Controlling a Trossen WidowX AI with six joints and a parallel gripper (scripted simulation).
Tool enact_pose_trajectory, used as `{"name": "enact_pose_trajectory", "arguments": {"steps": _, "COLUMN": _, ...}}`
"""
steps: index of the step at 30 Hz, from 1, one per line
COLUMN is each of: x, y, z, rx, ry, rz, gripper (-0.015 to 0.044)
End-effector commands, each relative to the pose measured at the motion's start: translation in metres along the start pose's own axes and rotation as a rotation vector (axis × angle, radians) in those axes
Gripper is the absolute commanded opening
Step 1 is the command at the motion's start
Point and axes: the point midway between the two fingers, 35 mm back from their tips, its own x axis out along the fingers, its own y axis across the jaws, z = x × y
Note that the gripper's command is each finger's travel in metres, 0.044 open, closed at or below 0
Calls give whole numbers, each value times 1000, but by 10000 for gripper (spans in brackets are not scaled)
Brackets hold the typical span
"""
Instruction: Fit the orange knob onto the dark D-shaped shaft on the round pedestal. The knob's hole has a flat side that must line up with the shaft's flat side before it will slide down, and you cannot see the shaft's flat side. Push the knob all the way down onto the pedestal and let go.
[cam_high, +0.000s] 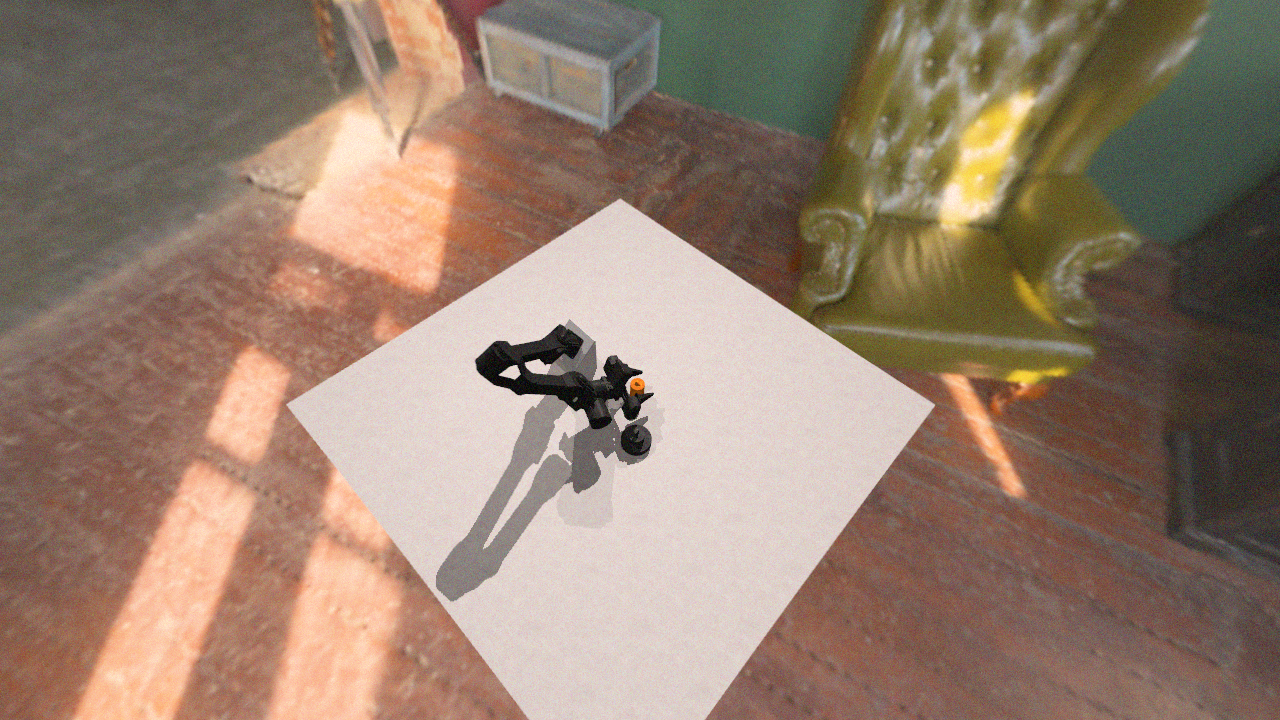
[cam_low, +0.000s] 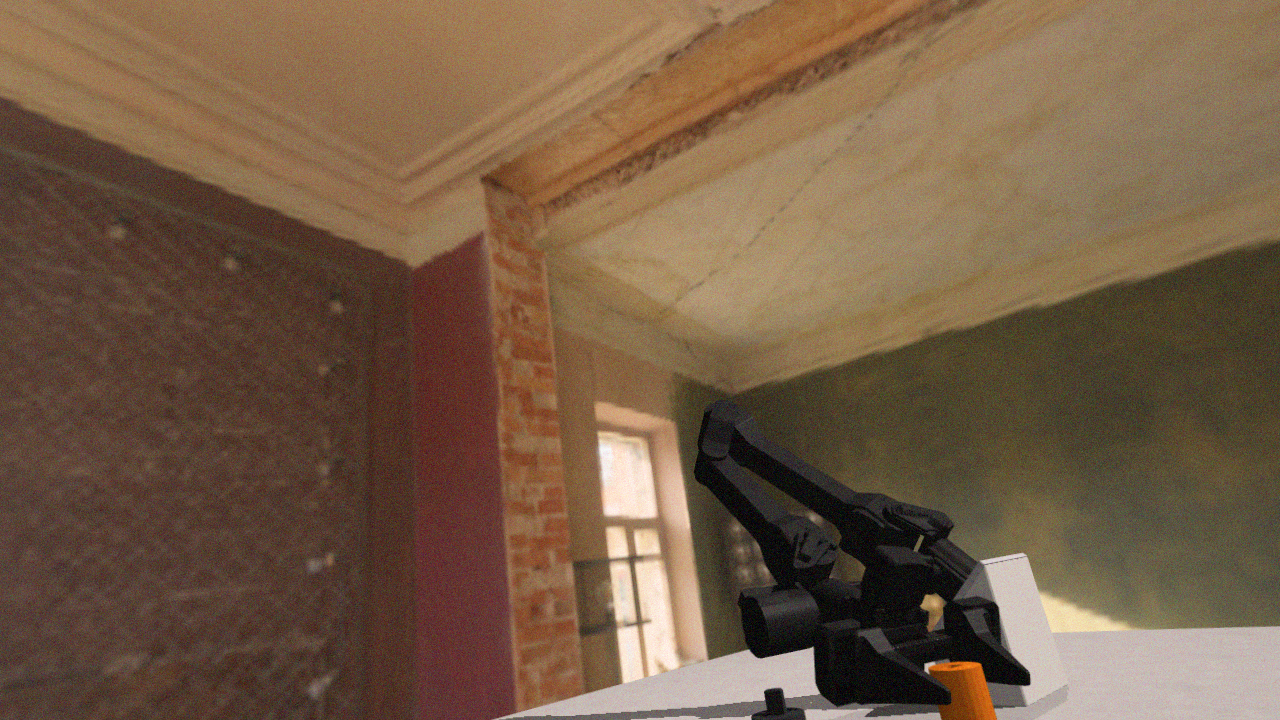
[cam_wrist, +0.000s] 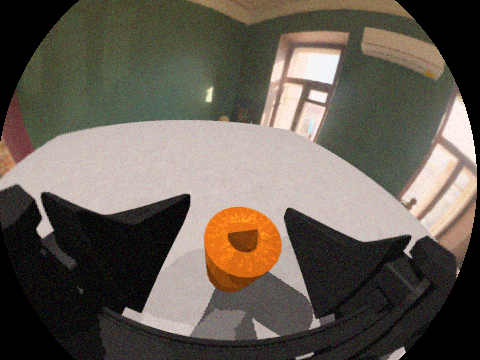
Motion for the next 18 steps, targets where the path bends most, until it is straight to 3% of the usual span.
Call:
{"name": "enact_pose_trajectory", "arguments": {"steps": 1, "x": 0, "y": 0, "z": 0, "rx": 0, "ry": -1, "rz": -1, "gripper": 440}}
{"name": "enact_pose_trajectory", "arguments": {"steps": 8, "x": -1, "y": -1, "z": 5, "rx": -2, "ry": 1, "rz": 1, "gripper": 440}}
{"name": "enact_pose_trajectory", "arguments": {"steps": 18, "x": -24, "y": -2, "z": 76, "rx": -2, "ry": -3, "rz": -2, "gripper": 440}}
